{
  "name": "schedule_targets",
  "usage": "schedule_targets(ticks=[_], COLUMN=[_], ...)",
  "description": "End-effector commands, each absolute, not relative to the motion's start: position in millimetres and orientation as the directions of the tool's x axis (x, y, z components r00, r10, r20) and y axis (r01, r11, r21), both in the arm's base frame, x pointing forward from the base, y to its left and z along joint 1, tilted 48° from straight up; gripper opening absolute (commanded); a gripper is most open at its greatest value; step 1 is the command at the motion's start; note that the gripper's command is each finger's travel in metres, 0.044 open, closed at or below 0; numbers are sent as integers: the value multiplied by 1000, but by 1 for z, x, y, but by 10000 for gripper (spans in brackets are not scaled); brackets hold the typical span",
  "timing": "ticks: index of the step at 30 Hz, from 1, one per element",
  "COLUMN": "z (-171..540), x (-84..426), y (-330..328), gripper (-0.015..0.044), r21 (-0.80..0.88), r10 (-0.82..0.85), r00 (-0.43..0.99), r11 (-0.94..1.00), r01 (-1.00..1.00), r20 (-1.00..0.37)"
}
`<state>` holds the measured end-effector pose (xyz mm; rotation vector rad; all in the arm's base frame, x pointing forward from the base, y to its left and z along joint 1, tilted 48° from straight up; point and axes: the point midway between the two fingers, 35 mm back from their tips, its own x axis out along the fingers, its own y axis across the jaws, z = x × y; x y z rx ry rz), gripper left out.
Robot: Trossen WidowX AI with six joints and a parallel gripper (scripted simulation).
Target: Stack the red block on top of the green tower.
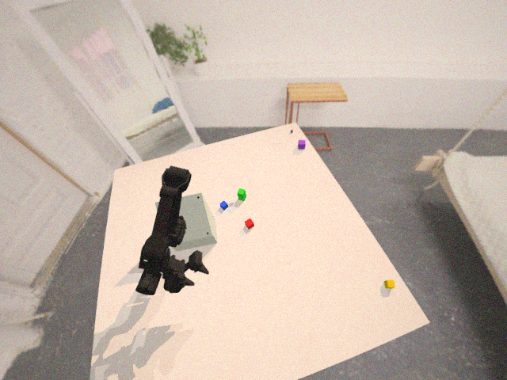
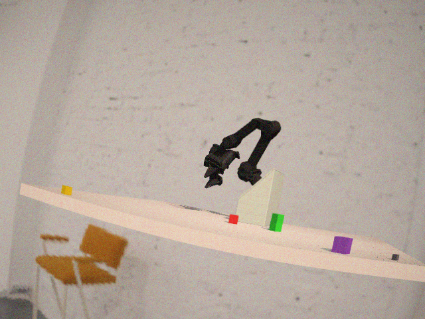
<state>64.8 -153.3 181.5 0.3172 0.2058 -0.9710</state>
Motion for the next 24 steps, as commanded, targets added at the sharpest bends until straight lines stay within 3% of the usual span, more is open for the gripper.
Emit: schedule_targets(ticks=[1, 24], z=[181, 154], x=[65, 97], y=[-153, -172], gripper=[426, 440], r21=[173, 241], r10=[-773, -474], r00=[551, 575], r11=[524, 594], r01=[834, 768], r20=[-314, -667])
